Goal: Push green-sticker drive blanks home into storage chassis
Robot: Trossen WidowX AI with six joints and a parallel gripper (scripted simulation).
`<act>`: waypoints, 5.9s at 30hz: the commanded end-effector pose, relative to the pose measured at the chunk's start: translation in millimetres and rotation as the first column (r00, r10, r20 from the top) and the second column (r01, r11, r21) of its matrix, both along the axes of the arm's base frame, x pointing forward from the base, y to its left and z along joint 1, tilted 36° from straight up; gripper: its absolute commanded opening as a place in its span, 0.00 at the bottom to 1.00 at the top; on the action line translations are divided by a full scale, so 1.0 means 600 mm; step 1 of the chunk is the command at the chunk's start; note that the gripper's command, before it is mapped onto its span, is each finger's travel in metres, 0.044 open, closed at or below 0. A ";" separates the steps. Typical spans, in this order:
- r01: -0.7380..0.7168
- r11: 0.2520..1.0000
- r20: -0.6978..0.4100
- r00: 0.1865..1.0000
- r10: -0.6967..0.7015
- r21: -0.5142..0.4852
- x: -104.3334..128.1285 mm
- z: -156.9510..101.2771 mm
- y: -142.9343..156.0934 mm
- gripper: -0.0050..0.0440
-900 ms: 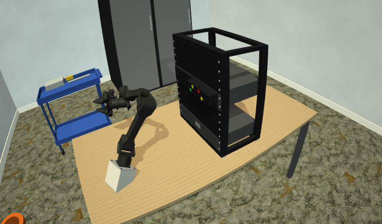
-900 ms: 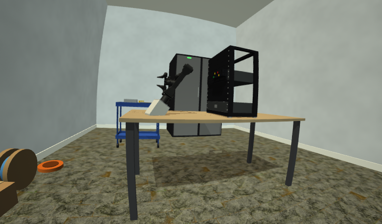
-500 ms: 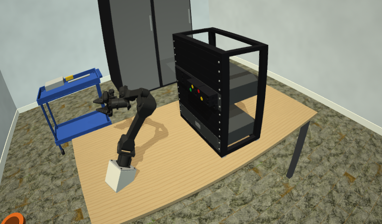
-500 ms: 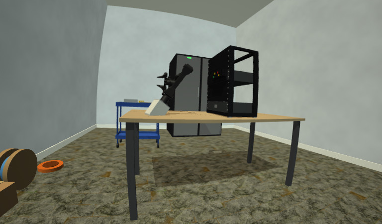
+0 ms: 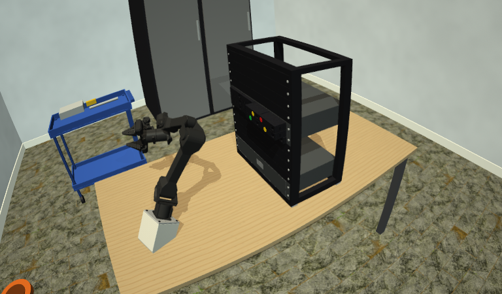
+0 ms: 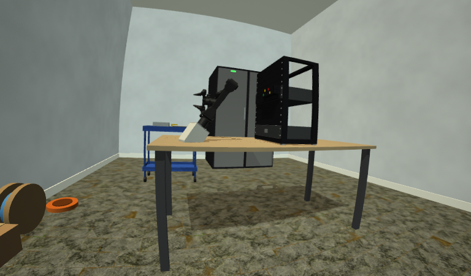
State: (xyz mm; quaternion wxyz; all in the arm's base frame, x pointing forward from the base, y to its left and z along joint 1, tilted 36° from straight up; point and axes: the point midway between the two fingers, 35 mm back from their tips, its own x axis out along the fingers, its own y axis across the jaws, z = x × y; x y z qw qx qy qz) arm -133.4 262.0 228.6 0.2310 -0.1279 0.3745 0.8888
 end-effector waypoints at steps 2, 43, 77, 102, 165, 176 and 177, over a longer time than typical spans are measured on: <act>-0.001 1.000 0.000 1.000 0.001 0.019 0.000 0.009 0.000 1.00; 0.239 0.971 -0.059 0.969 -0.239 -0.015 0.080 0.024 0.038 1.00; 0.870 0.457 -0.330 0.383 -0.863 -0.184 0.418 0.100 0.023 1.00; 0.922 -0.124 -0.591 -0.334 -0.734 -0.367 0.623 0.186 -0.208 1.00; 0.628 -0.609 -0.861 -0.464 0.206 -0.484 0.460 0.294 -0.575 1.00; 0.615 -0.624 -0.865 -0.445 0.231 -0.483 0.448 0.294 -0.577 1.00; 0.615 -0.624 -0.865 -0.445 0.231 -0.483 0.448 0.294 -0.577 1.00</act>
